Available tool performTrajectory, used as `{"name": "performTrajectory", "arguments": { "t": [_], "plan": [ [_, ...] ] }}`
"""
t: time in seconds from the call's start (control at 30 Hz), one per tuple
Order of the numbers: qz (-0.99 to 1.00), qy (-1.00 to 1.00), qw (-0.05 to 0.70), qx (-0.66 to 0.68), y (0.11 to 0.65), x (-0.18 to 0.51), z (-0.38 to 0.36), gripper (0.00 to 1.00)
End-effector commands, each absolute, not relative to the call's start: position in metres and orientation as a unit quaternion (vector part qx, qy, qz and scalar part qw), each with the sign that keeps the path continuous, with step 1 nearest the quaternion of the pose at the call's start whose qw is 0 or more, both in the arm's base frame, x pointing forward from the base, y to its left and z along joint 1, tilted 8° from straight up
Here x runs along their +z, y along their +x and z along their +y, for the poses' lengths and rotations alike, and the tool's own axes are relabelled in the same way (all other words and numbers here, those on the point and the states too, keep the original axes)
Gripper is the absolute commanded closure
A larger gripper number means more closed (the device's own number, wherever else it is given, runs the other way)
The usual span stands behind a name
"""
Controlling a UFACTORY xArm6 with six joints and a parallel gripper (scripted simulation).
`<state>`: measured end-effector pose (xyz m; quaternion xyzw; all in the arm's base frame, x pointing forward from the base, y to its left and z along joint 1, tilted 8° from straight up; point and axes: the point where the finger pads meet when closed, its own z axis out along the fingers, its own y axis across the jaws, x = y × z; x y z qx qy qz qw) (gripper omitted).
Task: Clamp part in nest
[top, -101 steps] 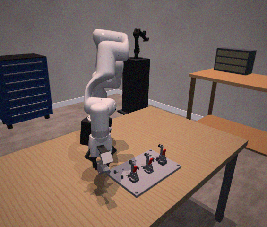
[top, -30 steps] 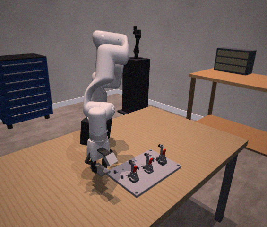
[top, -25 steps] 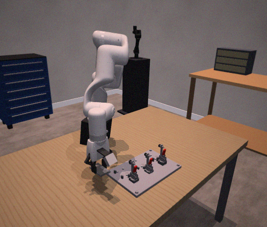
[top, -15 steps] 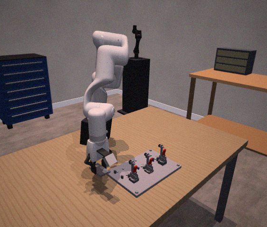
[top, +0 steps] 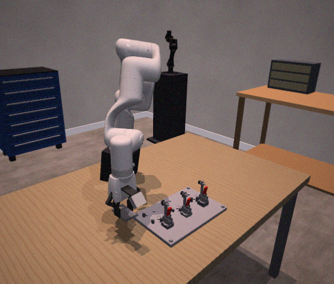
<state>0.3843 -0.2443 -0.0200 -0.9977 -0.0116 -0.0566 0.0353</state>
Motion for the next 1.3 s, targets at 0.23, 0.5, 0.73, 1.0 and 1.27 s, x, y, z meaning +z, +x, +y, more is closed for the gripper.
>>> {"name": "performTrajectory", "arguments": {
  "t": [0.23,0.5,0.73,1.0,1.27],
  "plan": [
    [-0.012,-0.998,0.034,-0.058,0.385,-0.019,-0.245,1.0],
    [-0.012,-0.998,0.034,-0.058,0.385,-0.019,-0.244,1.0],
    [-0.012,-0.998,0.034,-0.058,0.385,-0.018,-0.231,1.0],
    [-0.012,-0.998,0.034,-0.058,0.385,-0.017,-0.201,1.0],
    [-0.012,-0.998,0.034,-0.058,0.384,-0.016,-0.141,1.0]
  ]
}}
